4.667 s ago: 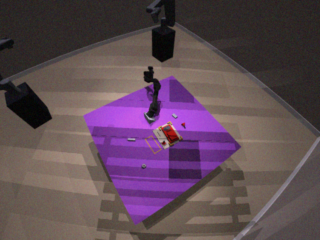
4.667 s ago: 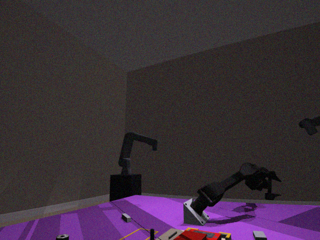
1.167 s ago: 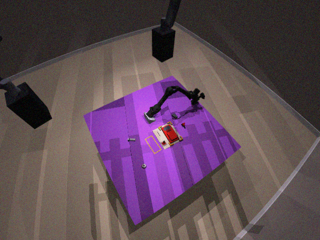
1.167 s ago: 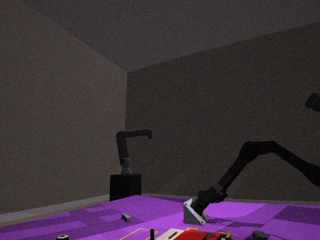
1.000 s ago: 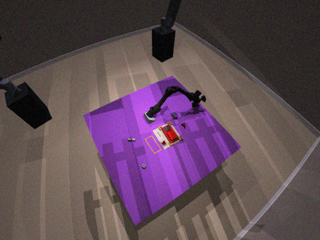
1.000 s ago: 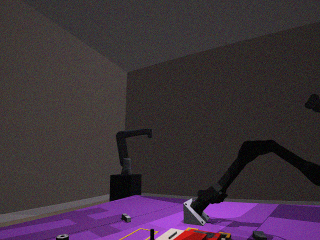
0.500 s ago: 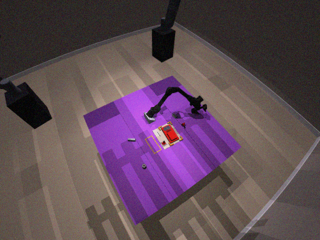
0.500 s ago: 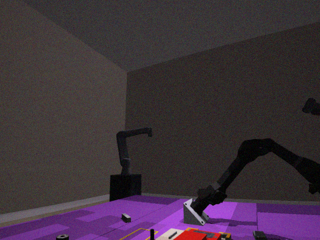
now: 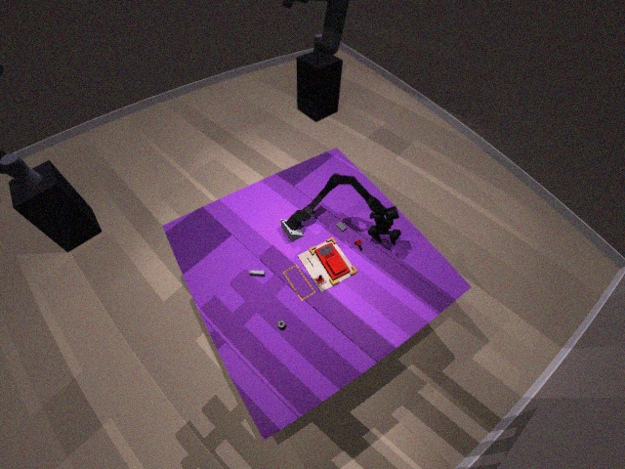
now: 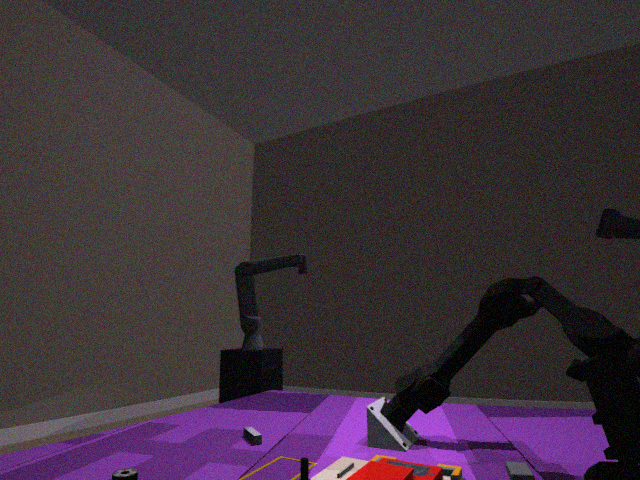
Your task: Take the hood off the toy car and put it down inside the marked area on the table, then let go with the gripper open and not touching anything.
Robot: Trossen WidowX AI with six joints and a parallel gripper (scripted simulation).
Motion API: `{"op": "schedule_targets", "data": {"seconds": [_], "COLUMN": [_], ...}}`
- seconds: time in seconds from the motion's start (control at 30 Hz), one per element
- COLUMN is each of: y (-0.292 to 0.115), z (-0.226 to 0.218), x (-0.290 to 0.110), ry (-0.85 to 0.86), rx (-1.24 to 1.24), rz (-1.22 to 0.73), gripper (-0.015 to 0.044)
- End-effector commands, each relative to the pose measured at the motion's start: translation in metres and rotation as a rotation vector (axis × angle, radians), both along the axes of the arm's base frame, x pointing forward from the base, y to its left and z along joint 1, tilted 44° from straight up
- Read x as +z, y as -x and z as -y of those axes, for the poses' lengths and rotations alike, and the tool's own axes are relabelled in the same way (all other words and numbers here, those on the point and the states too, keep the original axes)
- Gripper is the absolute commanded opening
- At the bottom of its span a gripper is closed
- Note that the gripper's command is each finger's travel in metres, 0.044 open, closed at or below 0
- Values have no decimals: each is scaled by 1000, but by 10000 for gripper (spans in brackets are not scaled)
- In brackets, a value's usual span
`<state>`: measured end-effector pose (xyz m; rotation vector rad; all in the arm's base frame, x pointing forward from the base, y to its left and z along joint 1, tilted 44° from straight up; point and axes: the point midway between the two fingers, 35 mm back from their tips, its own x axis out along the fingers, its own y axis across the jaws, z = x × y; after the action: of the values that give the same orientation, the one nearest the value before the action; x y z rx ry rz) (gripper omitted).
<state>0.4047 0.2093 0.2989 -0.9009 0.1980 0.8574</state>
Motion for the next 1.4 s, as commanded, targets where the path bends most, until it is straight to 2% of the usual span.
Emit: {"op": "schedule_targets", "data": {"seconds": [0.0,0.3,0.57,0.77,1.03,1.37], "y": [-9,-10,6,32,73,76], "z": [29,95,167,218,274,278], "x": [-24,-79,-127,-154,-171,-172], "ry": [-18,-97,-249,-429,-755,-786], "rx": [-77,-260,-505,-715,-993,-1014], "rz": [-133,-484,-852,-1149,-1539,-1570], "gripper": [440,440,440,440,440,440]}}
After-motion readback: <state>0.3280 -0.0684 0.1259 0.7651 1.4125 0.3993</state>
